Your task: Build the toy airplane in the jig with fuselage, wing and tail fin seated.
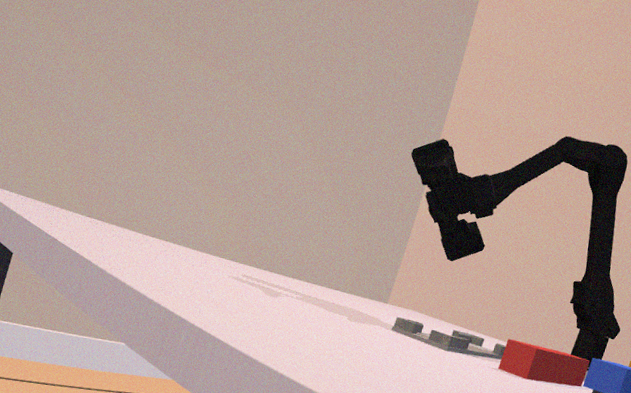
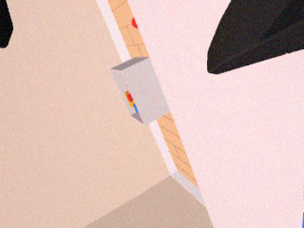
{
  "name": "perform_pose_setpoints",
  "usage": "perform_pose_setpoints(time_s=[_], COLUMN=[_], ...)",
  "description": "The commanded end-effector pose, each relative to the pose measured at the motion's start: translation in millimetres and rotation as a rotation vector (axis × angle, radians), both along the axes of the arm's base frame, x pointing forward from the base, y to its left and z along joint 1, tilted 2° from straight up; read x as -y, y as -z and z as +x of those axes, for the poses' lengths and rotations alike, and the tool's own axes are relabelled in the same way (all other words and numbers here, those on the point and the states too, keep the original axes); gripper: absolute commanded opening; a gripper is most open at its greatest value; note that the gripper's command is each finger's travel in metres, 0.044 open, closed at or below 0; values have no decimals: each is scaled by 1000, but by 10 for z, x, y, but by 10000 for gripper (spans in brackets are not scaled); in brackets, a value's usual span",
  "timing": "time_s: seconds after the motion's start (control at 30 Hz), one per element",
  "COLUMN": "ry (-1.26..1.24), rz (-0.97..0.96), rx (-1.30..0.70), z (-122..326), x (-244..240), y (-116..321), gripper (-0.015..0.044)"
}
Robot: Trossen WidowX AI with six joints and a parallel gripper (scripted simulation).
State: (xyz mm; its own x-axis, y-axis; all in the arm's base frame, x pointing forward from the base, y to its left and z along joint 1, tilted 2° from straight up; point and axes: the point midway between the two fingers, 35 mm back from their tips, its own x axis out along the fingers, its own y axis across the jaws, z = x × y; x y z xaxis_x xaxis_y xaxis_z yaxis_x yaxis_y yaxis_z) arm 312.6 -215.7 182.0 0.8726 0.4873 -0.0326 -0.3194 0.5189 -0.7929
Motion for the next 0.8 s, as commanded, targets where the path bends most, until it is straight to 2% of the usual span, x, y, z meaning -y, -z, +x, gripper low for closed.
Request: perform_pose_setpoints(time_s=[0.0,0.1,0.23,0.43,0.5,0.77], ry=[0,19,74,234,332,642], rz=[0,30,161,510,593,669], rx=[0,-58,-266,-818,-1020,-1406], z=[0,119,430,733,719,449], x=[0,-40,-227,-894,-1167,-1720], y=[0,34,144,404,495,617], gripper=[426,440,440,440,440,440])
